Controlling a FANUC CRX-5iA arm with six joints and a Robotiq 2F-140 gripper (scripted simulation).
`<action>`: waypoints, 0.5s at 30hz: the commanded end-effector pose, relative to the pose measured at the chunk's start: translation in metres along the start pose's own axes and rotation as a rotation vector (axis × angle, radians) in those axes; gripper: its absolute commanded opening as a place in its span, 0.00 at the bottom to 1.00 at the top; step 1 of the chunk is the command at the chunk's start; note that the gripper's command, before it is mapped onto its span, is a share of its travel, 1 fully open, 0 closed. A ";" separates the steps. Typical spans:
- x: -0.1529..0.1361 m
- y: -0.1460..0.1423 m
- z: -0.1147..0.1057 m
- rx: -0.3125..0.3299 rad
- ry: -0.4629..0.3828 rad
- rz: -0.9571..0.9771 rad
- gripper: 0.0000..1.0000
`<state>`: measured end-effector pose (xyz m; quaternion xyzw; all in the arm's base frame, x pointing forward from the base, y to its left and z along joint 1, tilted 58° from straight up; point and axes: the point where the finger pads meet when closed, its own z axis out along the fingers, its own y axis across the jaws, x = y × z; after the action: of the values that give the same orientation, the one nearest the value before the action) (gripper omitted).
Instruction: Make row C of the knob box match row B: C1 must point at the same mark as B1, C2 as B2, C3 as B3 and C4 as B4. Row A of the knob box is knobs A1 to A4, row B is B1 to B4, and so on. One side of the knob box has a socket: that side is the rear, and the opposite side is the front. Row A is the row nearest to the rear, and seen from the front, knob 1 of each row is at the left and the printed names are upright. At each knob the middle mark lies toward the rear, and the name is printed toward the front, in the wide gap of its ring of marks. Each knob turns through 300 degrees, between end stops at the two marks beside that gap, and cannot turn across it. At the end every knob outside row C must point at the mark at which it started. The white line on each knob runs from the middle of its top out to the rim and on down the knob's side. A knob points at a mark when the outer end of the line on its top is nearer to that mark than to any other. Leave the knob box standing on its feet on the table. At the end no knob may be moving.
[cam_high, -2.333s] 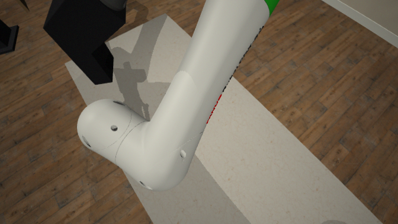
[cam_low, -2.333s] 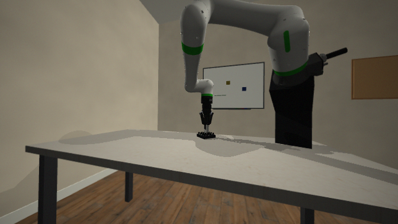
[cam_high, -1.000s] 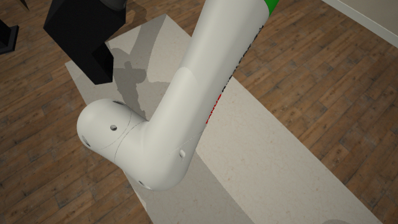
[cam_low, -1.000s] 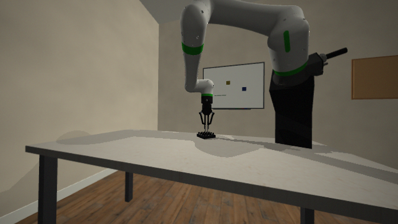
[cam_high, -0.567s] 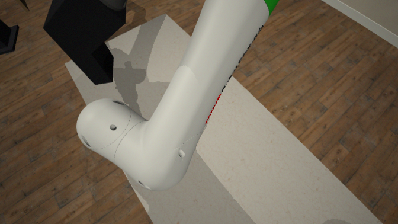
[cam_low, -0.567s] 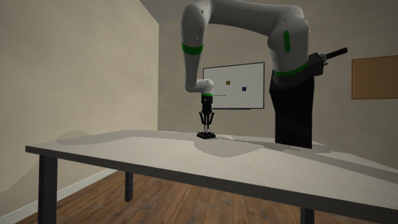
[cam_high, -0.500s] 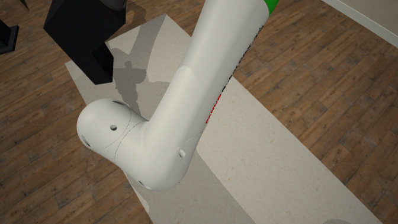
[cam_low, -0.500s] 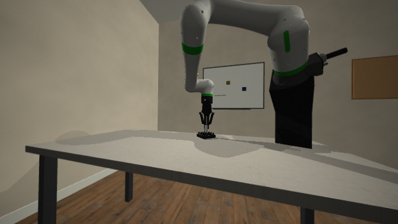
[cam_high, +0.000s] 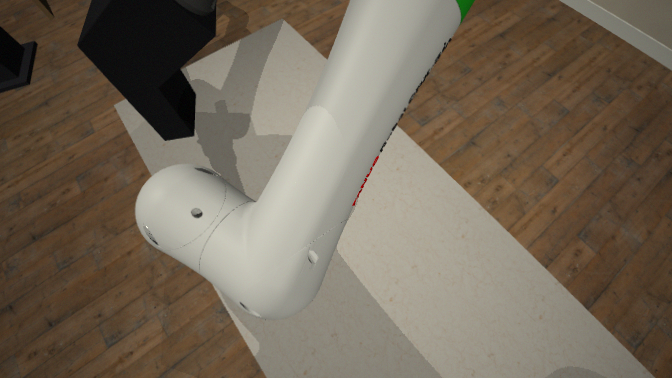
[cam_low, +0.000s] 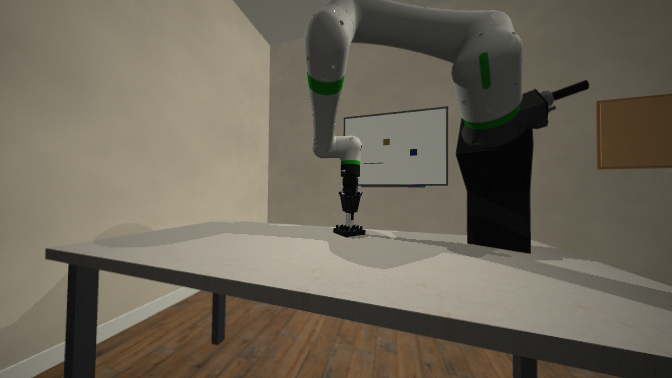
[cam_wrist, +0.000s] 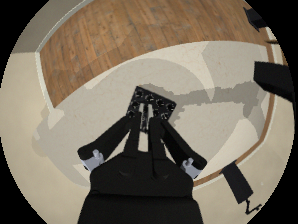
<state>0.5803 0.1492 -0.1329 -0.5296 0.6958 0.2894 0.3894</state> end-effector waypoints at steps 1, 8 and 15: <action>0.000 0.000 0.000 -0.003 0.003 0.061 0.05; 0.000 0.000 0.000 -0.002 0.003 0.176 0.05; 0.000 0.000 0.000 -0.002 0.003 0.237 0.05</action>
<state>0.5804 0.1492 -0.1329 -0.4477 0.7516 0.3320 0.3527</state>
